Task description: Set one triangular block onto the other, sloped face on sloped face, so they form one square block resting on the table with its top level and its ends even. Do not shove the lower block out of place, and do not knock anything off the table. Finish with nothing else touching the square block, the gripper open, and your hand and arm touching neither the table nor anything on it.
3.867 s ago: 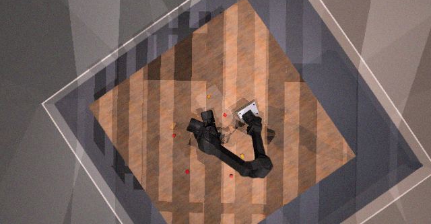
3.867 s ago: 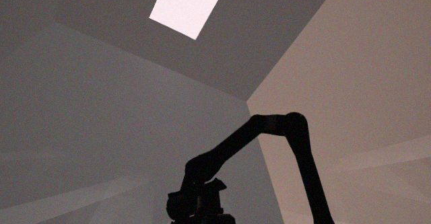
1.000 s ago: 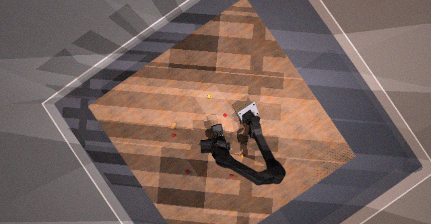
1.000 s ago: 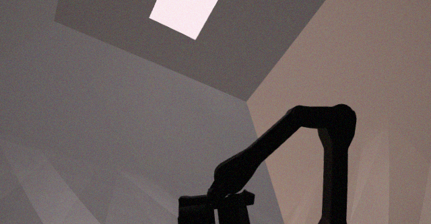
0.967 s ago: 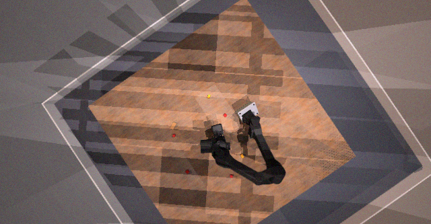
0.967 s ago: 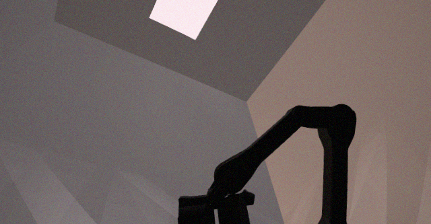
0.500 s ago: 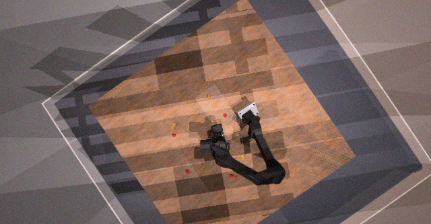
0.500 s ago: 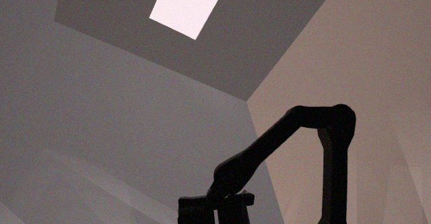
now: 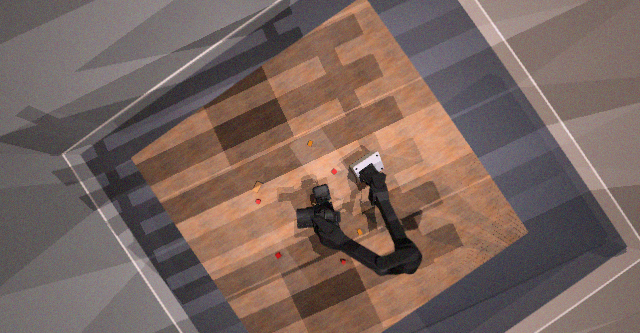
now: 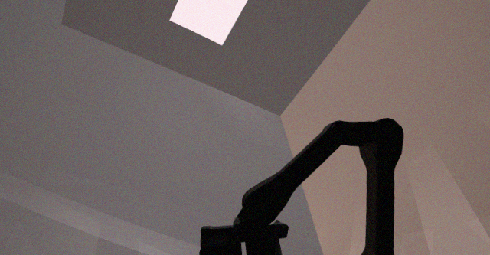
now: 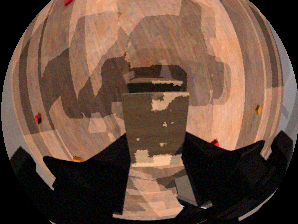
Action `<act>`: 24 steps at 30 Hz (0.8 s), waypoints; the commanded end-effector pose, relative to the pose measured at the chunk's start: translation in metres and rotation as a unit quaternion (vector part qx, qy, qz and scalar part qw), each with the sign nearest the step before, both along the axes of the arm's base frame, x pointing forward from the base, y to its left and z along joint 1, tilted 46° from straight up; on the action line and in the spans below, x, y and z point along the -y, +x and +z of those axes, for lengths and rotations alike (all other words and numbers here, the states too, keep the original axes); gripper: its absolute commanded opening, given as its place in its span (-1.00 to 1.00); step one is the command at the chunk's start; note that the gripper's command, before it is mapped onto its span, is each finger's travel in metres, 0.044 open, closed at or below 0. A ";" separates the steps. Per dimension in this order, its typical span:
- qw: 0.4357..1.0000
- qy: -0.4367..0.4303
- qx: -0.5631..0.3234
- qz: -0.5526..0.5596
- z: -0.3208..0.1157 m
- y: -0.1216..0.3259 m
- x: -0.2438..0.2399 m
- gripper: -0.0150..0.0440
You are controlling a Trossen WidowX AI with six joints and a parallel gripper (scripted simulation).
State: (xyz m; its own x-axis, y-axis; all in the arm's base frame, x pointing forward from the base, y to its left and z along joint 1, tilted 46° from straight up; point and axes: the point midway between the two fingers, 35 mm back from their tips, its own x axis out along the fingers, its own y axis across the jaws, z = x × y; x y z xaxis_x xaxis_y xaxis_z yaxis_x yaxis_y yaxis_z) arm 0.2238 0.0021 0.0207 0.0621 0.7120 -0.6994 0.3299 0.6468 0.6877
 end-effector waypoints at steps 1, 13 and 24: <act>1.000 0.006 -0.006 -0.002 -0.003 -0.001 -0.003 -0.49; 1.000 0.006 -0.005 -0.002 -0.009 0.002 -0.008 -0.49; 1.000 0.007 -0.005 -0.001 -0.011 0.003 -0.010 -0.49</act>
